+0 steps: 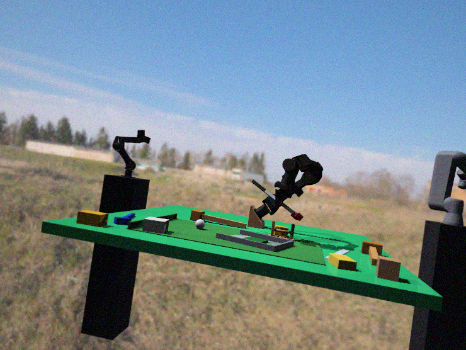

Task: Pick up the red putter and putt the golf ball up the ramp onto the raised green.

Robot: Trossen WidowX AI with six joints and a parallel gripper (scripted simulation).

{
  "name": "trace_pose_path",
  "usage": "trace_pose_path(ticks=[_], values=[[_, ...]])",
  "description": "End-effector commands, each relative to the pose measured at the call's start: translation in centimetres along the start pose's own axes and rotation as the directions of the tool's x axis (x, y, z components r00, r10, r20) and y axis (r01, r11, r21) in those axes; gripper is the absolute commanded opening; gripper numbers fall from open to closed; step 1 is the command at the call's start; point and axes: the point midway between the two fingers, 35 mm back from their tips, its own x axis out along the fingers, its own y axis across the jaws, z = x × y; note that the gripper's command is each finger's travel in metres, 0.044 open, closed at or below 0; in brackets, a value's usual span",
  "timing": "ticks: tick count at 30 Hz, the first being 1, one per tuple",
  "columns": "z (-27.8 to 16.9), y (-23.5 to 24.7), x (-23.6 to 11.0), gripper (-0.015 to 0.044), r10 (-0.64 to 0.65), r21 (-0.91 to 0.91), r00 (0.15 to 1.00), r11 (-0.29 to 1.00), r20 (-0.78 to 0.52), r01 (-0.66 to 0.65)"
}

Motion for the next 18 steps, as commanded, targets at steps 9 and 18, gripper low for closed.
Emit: trace_pose_path(ticks=[9,18], values=[[-6.4,-4.7,1.7,0.0,0.017,0.112,0.977,0.994,-0.212,0.007],[-11.3,-7.5,3.1,0.0,0.043,0.183,0.931,0.983,-0.362,0.026]])
